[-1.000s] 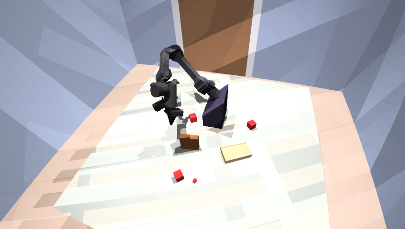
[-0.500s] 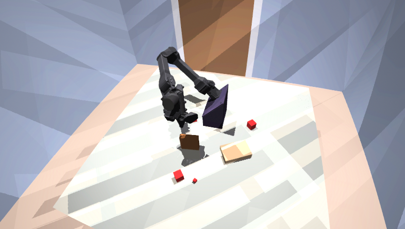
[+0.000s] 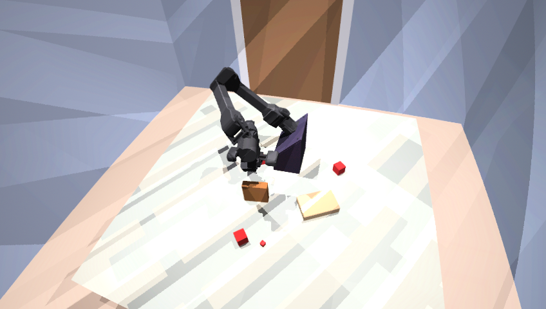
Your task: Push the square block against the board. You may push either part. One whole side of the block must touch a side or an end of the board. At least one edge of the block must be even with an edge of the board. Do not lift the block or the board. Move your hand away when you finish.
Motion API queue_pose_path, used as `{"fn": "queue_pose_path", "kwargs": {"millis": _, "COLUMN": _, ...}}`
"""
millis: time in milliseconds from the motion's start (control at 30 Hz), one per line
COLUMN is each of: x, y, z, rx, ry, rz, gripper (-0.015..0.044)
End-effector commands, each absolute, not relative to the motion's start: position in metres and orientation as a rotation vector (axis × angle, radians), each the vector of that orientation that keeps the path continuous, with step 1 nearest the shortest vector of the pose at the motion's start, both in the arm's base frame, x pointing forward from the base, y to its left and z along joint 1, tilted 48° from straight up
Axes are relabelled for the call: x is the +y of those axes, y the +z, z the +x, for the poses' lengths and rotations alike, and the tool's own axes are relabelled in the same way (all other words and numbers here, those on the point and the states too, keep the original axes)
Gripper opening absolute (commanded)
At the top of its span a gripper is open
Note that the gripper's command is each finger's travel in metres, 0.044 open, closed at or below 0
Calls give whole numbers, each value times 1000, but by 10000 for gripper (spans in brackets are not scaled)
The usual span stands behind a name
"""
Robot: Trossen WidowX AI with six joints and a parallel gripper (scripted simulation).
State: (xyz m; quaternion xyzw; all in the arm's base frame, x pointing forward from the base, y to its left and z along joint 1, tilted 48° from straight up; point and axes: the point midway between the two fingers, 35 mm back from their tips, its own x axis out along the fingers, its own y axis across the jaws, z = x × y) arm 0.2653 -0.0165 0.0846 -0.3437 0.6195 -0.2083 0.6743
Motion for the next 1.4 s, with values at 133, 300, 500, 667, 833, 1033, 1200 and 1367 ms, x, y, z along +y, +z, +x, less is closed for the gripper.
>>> {"fn": "queue_pose_path", "kwargs": {"millis": 133, "x": -24, "y": 75, "z": 266, "rx": 1428, "ry": -450, "rz": -829, "gripper": 0}}
{"fn": "queue_pose_path", "kwargs": {"millis": 300, "x": -53, "y": 49, "z": 269, "rx": 1437, "ry": -449, "rz": -845, "gripper": 0}}
{"fn": "queue_pose_path", "kwargs": {"millis": 500, "x": -52, "y": 49, "z": 273, "rx": 1437, "ry": -449, "rz": -845, "gripper": 0}}
{"fn": "queue_pose_path", "kwargs": {"millis": 667, "x": -50, "y": 49, "z": 281, "rx": 1437, "ry": -449, "rz": -845, "gripper": 0}}
{"fn": "queue_pose_path", "kwargs": {"millis": 833, "x": -48, "y": 49, "z": 289, "rx": 1437, "ry": -449, "rz": -845, "gripper": 0}}
{"fn": "queue_pose_path", "kwargs": {"millis": 1033, "x": -46, "y": 48, "z": 298, "rx": 1436, "ry": -449, "rz": -844, "gripper": 0}}
{"fn": "queue_pose_path", "kwargs": {"millis": 1200, "x": -44, "y": 48, "z": 306, "rx": 1436, "ry": -448, "rz": -844, "gripper": 0}}
{"fn": "queue_pose_path", "kwargs": {"millis": 1367, "x": -42, "y": 47, "z": 314, "rx": 1436, "ry": -448, "rz": -844, "gripper": 0}}
